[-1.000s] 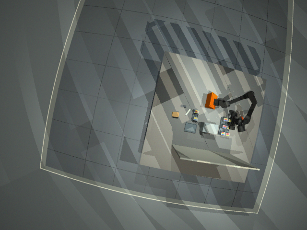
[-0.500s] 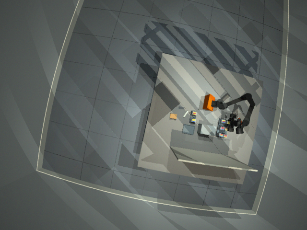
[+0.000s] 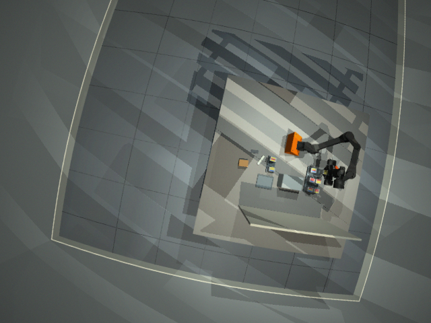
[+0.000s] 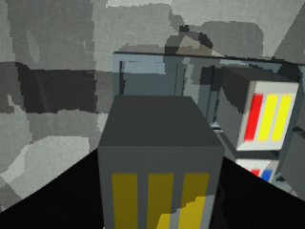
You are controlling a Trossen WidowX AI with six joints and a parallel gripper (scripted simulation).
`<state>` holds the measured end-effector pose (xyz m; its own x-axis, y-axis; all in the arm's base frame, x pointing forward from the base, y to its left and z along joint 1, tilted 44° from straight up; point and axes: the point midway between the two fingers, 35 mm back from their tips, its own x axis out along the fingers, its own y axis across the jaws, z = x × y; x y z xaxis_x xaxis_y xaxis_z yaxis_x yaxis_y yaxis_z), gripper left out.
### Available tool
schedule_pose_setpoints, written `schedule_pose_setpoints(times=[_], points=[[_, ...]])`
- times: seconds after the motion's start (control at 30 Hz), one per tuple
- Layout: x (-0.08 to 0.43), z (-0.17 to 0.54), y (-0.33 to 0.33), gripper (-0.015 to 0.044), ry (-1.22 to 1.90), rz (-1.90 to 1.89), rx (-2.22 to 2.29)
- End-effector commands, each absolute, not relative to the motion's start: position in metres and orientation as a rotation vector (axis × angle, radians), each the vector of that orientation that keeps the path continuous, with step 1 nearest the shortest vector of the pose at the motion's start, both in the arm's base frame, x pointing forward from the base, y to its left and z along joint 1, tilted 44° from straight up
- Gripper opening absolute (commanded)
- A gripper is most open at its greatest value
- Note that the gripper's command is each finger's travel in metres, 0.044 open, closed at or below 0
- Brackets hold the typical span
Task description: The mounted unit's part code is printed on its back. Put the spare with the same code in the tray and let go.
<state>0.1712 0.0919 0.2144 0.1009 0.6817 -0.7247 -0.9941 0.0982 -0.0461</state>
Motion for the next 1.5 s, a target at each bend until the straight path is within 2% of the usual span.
schedule_pose_setpoints(times=[0.0, 0.4, 1.47], points=[[0.171, 0.215, 0.092, 0.0000, 0.623, 1.366, -0.629], [0.184, 0.228, 0.073, 0.0000, 0.621, 1.360, -0.634], [0.292, 0.170, -0.041, 0.0000, 0.693, 1.297, -0.676]])
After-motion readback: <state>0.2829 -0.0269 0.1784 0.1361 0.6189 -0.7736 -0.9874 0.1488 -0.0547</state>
